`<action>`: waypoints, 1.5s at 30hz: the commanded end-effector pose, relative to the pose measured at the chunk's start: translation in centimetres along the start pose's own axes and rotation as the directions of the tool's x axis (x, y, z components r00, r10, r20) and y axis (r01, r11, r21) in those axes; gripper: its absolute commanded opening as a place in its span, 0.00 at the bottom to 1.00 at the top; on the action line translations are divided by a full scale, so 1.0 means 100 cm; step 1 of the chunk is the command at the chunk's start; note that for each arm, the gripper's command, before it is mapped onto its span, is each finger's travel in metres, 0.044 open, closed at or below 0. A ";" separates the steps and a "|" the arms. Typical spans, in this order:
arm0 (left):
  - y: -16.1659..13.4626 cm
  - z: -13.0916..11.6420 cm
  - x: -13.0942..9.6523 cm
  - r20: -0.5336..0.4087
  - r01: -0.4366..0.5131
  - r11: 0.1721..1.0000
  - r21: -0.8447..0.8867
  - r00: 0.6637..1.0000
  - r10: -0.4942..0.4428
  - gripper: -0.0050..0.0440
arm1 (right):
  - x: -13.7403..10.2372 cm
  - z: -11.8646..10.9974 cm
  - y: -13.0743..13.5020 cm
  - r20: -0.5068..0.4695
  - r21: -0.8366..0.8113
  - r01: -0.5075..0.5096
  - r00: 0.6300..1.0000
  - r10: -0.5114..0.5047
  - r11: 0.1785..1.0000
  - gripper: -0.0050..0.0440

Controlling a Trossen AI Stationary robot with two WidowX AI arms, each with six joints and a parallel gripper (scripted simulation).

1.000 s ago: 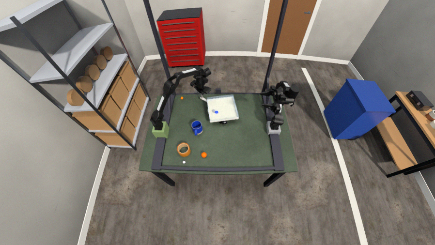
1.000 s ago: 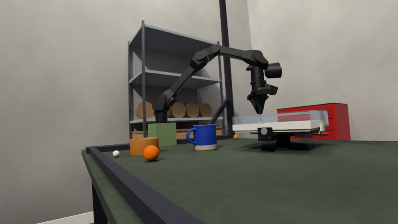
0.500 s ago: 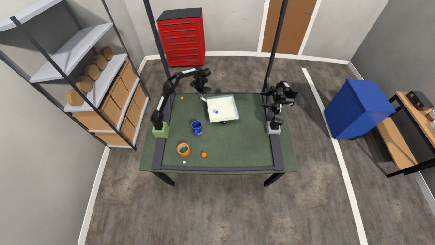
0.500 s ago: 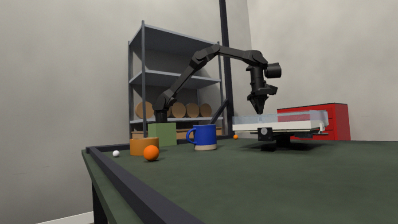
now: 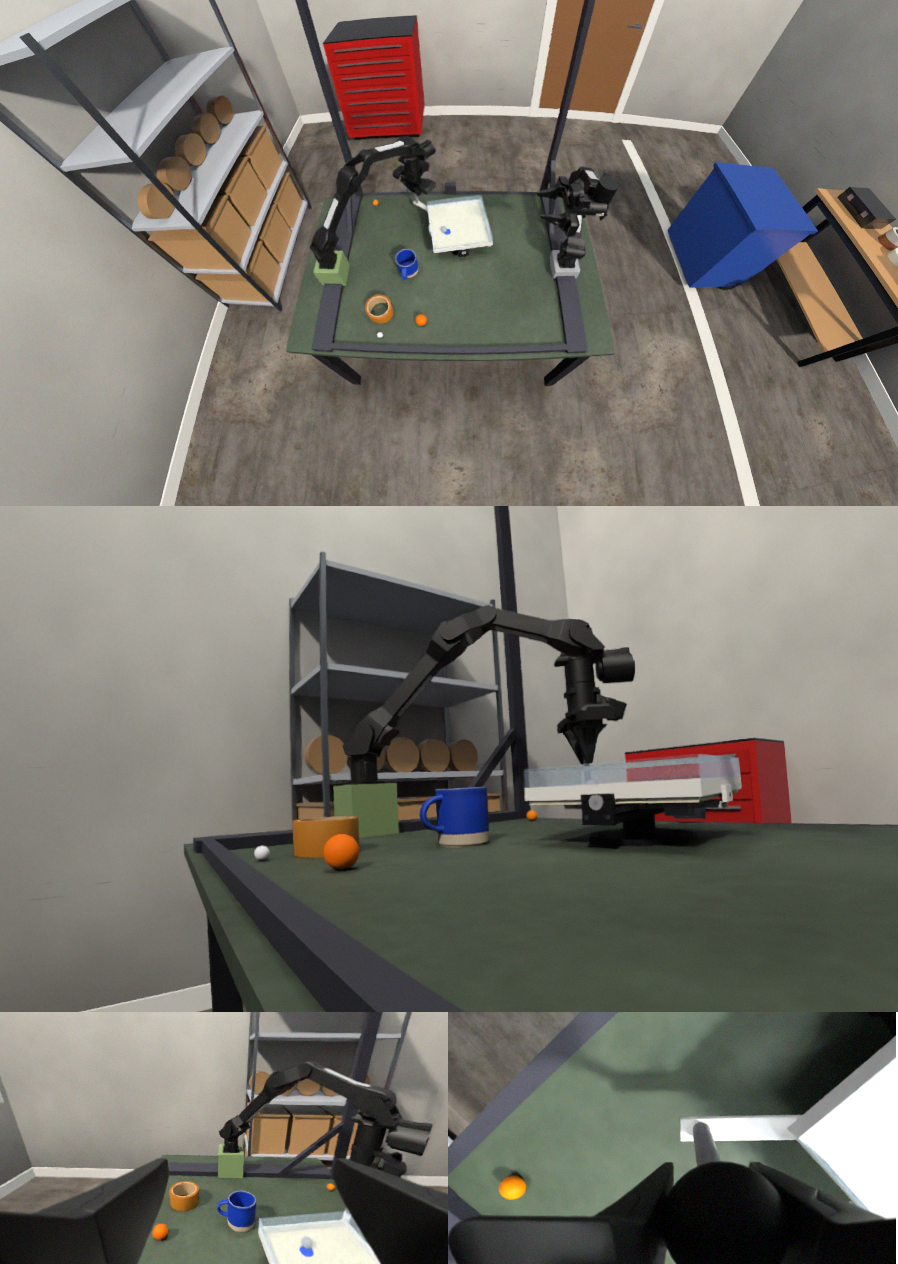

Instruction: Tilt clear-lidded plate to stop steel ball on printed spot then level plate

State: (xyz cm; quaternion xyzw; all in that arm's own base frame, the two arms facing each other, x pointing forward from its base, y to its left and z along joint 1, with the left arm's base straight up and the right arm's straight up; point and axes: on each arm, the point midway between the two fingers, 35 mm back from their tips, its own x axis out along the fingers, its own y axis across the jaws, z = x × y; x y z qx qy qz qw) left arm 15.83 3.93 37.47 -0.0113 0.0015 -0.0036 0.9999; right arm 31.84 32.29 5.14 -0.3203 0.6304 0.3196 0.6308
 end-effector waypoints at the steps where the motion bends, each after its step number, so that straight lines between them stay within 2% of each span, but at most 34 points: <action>1: -0.001 0.006 0.000 0.003 0.000 1.000 0.023 1.000 0.000 0.92 | -0.019 0.002 0.002 0.045 0.000 0.003 0.999 -0.003 1.000 0.00; 18: -0.001 0.006 0.000 0.003 0.000 1.000 0.023 1.000 0.000 0.92 | -0.023 0.004 0.001 0.055 -0.001 0.004 0.998 -0.004 1.000 0.00; 22: -0.001 0.006 0.000 0.003 0.000 1.000 0.023 1.000 0.000 0.92 | -0.019 0.001 0.002 0.044 0.000 0.003 0.999 -0.003 1.000 0.00; 24: -0.001 0.006 0.000 0.003 0.000 1.000 0.023 1.000 0.000 0.92 | -0.010 0.007 0.002 0.030 -0.003 0.001 1.000 -0.001 1.000 0.00; 45: -0.001 0.006 0.000 0.003 0.000 1.000 0.023 1.000 0.000 0.92 | -0.015 0.009 0.001 0.043 -0.003 0.003 0.999 -0.003 1.000 0.00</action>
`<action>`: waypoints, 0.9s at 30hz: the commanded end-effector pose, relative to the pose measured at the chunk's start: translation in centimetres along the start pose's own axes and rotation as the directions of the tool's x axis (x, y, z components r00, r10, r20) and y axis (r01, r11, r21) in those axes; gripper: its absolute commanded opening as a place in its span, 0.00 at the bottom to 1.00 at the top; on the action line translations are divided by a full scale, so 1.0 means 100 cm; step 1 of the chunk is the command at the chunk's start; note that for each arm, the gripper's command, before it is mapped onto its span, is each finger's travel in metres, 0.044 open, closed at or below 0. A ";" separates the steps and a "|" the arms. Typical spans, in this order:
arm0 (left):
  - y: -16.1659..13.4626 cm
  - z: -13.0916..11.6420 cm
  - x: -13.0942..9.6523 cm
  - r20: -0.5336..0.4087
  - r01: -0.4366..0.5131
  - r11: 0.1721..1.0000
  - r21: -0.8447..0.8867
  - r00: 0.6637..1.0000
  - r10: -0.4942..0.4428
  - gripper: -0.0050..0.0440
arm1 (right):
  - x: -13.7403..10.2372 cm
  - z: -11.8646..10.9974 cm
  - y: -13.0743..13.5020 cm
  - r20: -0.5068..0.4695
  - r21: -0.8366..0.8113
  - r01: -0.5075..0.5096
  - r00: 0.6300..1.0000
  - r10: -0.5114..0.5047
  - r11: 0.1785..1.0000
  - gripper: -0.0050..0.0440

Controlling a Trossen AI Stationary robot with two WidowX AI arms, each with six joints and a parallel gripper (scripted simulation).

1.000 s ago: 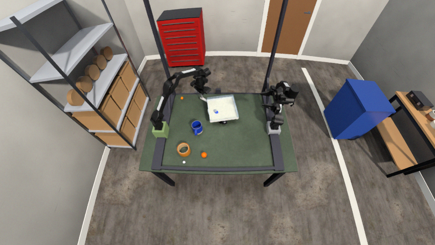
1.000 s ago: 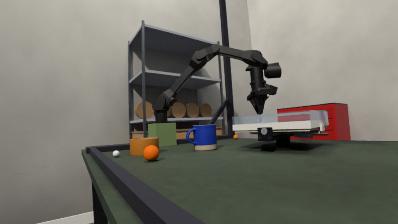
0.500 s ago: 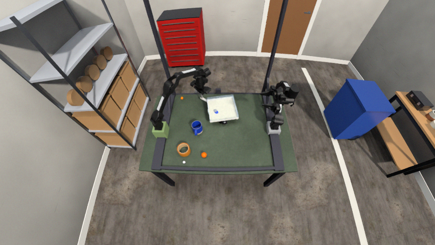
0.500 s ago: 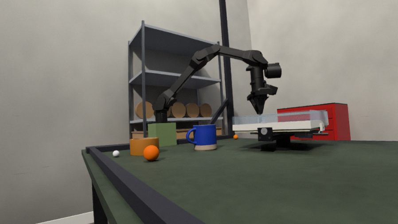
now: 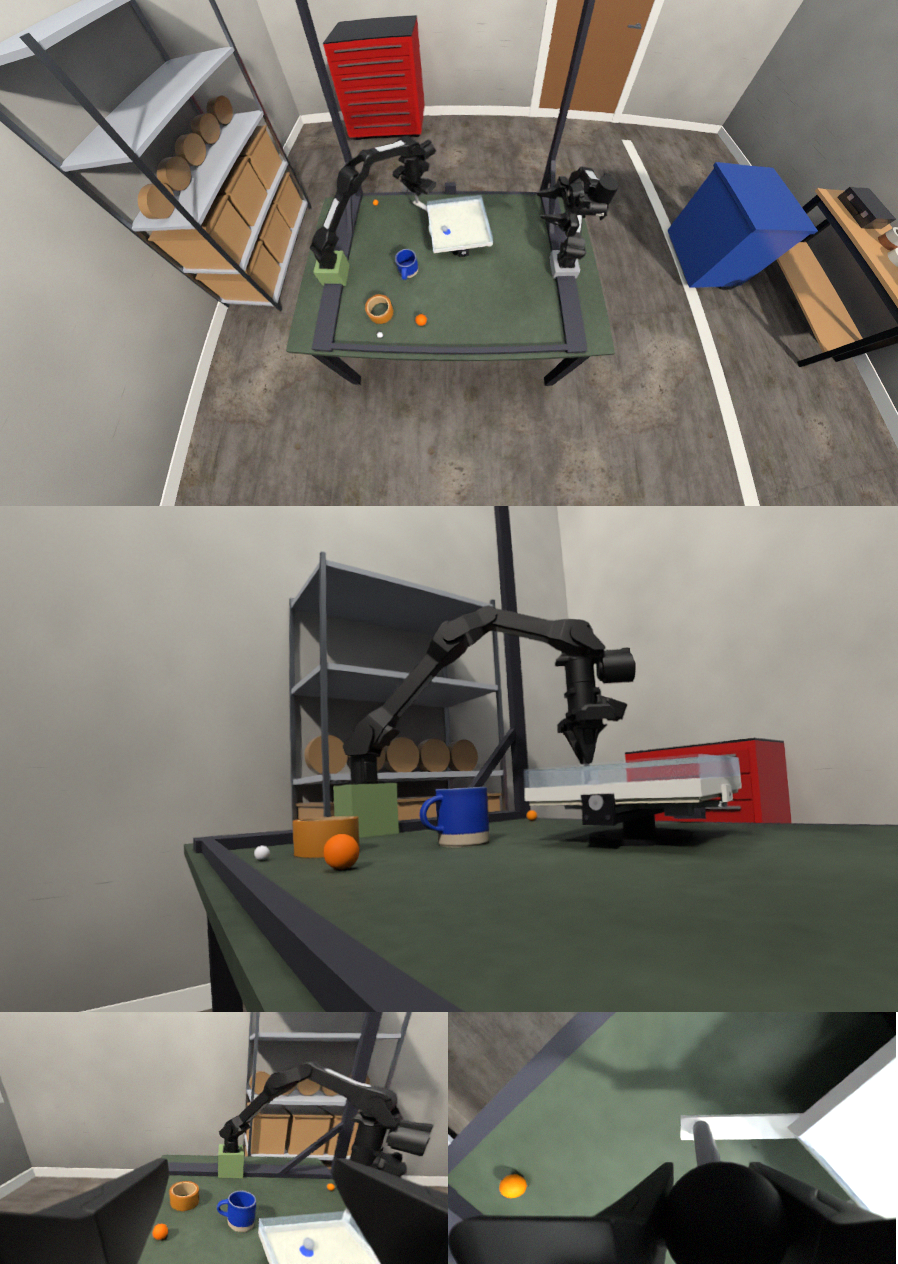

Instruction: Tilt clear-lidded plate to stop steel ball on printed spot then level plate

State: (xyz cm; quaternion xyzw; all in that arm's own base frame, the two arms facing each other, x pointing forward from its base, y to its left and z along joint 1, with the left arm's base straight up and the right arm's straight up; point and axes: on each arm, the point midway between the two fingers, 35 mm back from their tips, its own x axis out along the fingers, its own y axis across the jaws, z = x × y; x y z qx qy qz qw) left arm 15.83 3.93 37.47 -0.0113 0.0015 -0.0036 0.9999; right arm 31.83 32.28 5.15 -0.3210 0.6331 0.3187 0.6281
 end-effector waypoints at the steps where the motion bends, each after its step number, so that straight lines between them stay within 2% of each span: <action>1: -0.001 0.006 0.000 0.003 0.000 1.000 0.023 1.000 0.000 0.92 | -0.015 0.009 0.001 0.050 -0.006 0.004 0.999 -0.004 1.000 0.00; 10: -0.001 0.006 0.000 0.003 0.000 1.000 0.023 1.000 0.000 0.92 | -0.017 0.009 0.000 0.050 -0.003 0.004 0.999 -0.004 1.000 0.00; 11: -0.001 0.006 0.000 0.003 0.000 1.000 0.023 1.000 0.000 0.92 | -0.026 0.008 0.000 0.072 -0.003 0.007 0.997 -0.007 1.000 0.00; 27: -0.001 0.006 0.000 0.003 0.000 1.000 0.023 1.000 0.000 0.92 | -0.029 0.008 -0.001 0.073 -0.003 0.008 0.997 -0.007 1.000 0.00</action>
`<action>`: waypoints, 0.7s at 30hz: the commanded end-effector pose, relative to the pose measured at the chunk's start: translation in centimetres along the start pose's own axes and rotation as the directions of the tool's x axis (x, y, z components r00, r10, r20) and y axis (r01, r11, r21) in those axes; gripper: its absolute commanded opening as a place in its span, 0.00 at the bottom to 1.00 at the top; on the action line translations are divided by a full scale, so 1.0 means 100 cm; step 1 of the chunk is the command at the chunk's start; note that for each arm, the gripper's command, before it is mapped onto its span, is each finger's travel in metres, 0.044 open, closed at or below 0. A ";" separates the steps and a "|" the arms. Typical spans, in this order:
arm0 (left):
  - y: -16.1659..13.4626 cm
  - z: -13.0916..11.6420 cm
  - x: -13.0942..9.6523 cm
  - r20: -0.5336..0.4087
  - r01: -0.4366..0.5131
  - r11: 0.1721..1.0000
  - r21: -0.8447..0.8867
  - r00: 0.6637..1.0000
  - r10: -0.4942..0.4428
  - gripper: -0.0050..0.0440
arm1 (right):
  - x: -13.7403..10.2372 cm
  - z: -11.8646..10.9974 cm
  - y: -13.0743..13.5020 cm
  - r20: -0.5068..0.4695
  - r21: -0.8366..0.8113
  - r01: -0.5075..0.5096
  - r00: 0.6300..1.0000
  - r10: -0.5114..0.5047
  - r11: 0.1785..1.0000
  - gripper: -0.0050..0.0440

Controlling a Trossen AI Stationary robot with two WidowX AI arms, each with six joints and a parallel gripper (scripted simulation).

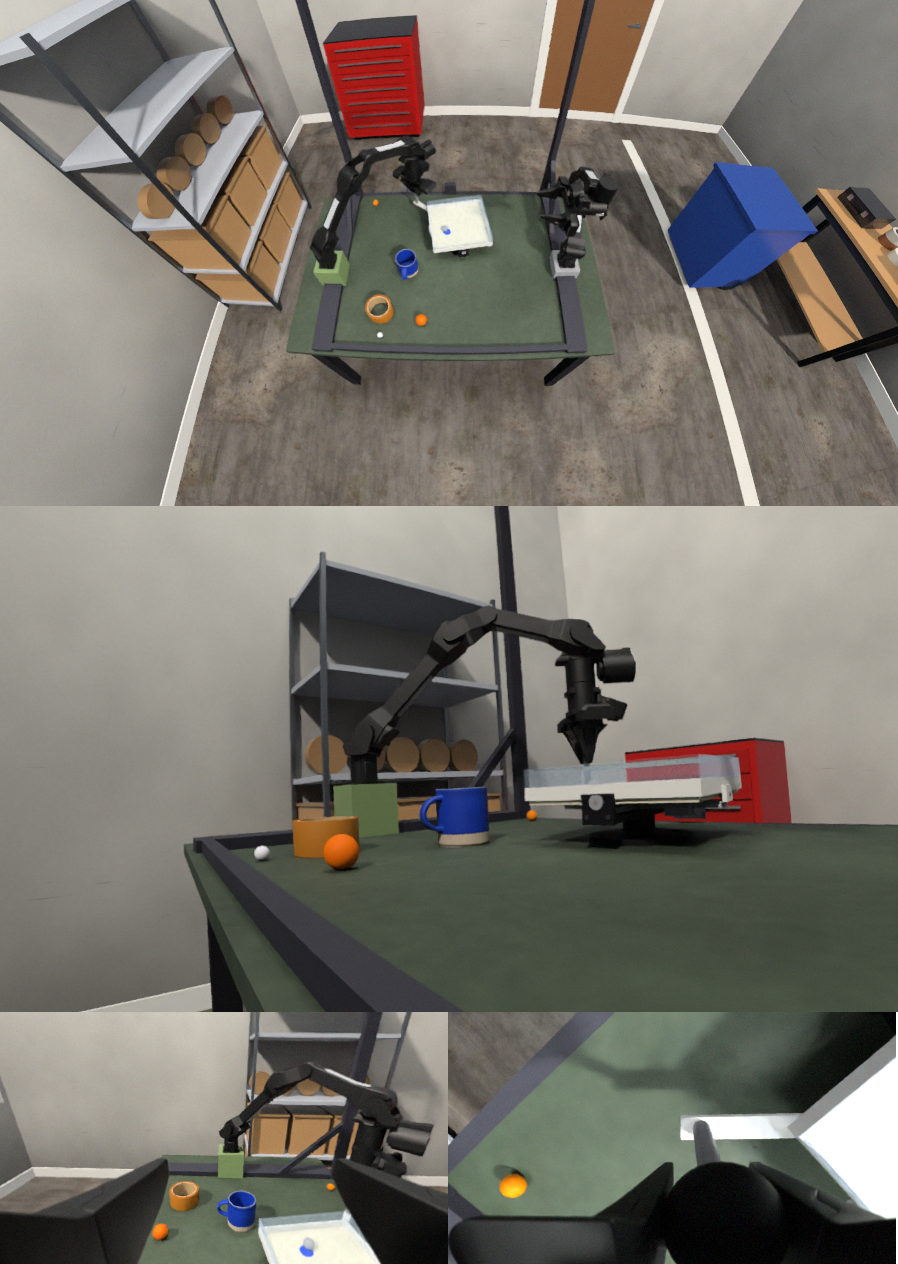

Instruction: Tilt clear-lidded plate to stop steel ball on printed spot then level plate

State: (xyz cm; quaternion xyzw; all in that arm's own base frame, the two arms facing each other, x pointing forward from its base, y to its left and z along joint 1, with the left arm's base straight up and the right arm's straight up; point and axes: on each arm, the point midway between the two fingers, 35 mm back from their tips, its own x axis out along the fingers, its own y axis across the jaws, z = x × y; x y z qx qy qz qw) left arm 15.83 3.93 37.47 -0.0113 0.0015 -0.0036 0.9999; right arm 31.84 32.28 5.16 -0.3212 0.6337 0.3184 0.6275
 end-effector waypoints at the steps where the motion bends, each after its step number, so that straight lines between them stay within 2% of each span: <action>1: -0.001 0.006 0.000 0.003 0.000 1.000 0.023 1.000 0.000 0.92 | -0.029 0.008 -0.001 0.075 -0.003 0.008 0.997 -0.008 1.000 0.00; 15: -0.001 0.006 0.000 0.003 0.000 1.000 0.023 1.000 0.000 0.92 | -0.025 0.008 -0.002 0.066 -0.003 0.007 0.998 -0.007 1.000 0.00; 21: -0.001 0.006 0.000 0.003 0.000 1.000 0.023 1.000 0.000 0.92 | -0.010 0.004 0.003 0.036 -0.005 0.002 0.999 -0.002 1.000 0.00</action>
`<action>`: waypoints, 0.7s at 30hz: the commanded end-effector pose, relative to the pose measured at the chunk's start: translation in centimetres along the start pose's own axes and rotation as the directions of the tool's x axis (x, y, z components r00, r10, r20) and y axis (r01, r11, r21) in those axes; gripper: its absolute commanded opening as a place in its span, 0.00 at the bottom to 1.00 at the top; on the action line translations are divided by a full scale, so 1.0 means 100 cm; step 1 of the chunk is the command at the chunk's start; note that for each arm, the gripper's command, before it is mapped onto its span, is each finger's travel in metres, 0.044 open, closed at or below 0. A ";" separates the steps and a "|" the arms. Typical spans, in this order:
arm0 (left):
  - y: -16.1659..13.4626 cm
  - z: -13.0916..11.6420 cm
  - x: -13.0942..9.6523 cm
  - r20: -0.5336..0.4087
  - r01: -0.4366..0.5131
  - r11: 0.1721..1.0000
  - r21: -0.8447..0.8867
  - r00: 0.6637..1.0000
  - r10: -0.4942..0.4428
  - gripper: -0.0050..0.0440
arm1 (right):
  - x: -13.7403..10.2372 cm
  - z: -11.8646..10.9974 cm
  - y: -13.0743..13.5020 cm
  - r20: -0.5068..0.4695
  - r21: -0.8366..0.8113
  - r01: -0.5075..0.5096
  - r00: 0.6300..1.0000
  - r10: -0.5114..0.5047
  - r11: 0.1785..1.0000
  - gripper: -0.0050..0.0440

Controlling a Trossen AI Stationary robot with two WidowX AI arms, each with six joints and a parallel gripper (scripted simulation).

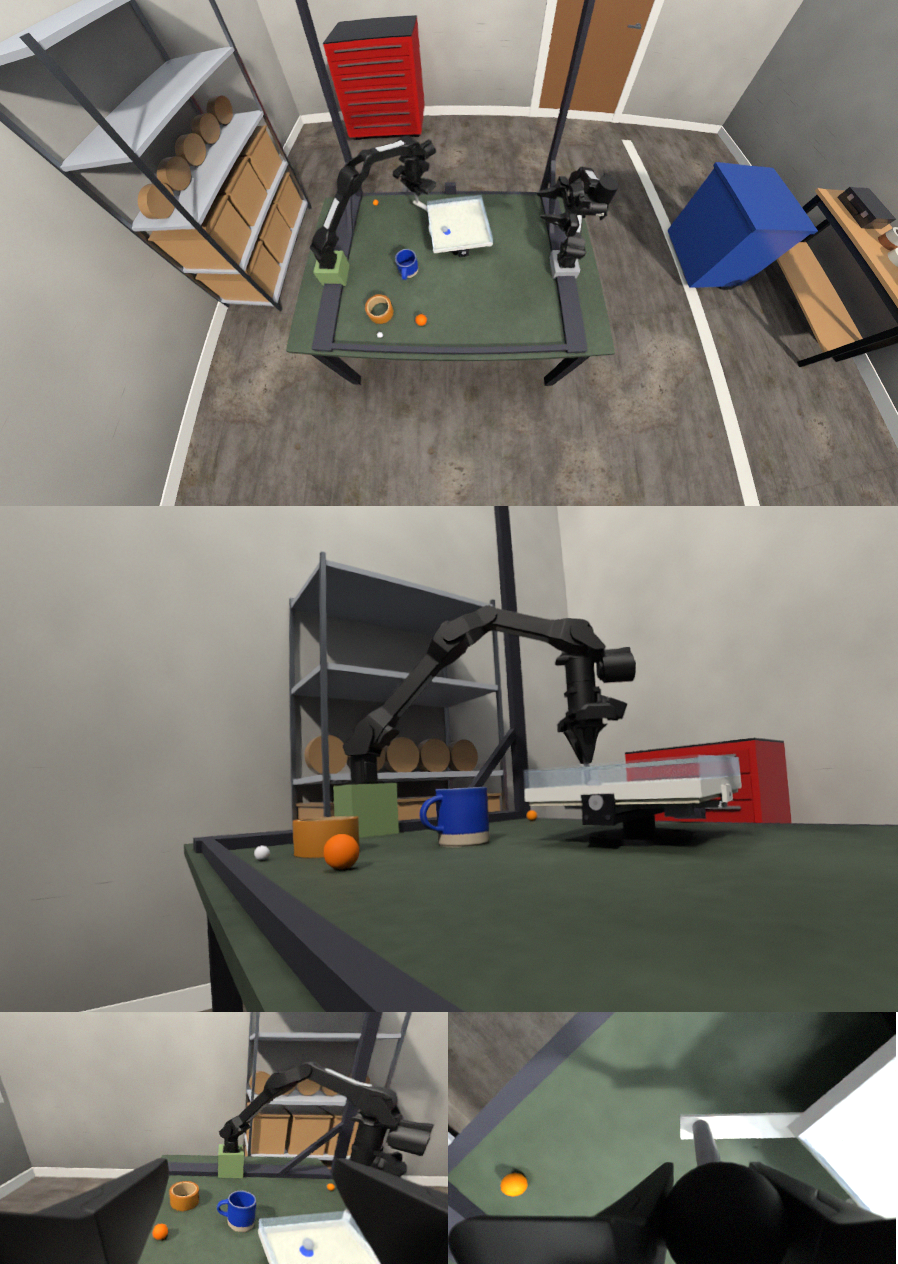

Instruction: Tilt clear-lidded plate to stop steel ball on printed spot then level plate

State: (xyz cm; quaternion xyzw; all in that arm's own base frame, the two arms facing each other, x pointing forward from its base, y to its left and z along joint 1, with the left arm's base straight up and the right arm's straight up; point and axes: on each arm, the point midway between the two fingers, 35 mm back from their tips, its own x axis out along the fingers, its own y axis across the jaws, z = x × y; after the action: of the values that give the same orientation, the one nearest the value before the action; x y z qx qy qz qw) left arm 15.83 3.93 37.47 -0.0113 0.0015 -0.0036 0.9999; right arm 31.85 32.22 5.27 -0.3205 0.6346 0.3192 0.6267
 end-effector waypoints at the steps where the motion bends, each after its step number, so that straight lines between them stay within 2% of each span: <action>1: -0.001 0.006 0.000 0.003 0.000 1.000 0.023 1.000 0.000 0.92 | -0.009 0.005 0.004 0.037 -0.005 0.005 0.999 -0.005 1.000 0.00; 6: -0.001 0.006 0.000 0.003 0.000 1.000 0.023 1.000 0.000 0.92 | -0.008 0.006 0.004 0.038 -0.005 0.005 0.999 -0.005 1.000 0.00; 7: -0.001 0.006 0.000 0.003 0.000 1.000 0.023 1.000 0.000 0.92 | -0.017 0.004 0.004 0.057 -0.002 0.008 0.998 -0.008 1.000 0.00; 11: -0.001 0.006 0.000 0.003 0.000 1.000 0.023 1.000 0.000 0.92 | -0.021 0.004 0.002 0.062 -0.004 0.008 0.998 -0.008 1.000 0.00; 21: -0.001 0.006 0.000 0.003 0.000 1.000 0.023 1.000 0.000 0.92 | -0.022 0.004 0.001 0.063 0.000 0.008 0.998 -0.008 1.000 0.00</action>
State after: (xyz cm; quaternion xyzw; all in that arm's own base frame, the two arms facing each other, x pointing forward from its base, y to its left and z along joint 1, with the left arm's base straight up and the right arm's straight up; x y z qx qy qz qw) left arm 15.83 3.93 37.47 -0.0113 0.0015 -0.0036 0.9999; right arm 31.83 32.29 5.12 -0.3207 0.6317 0.3190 0.6296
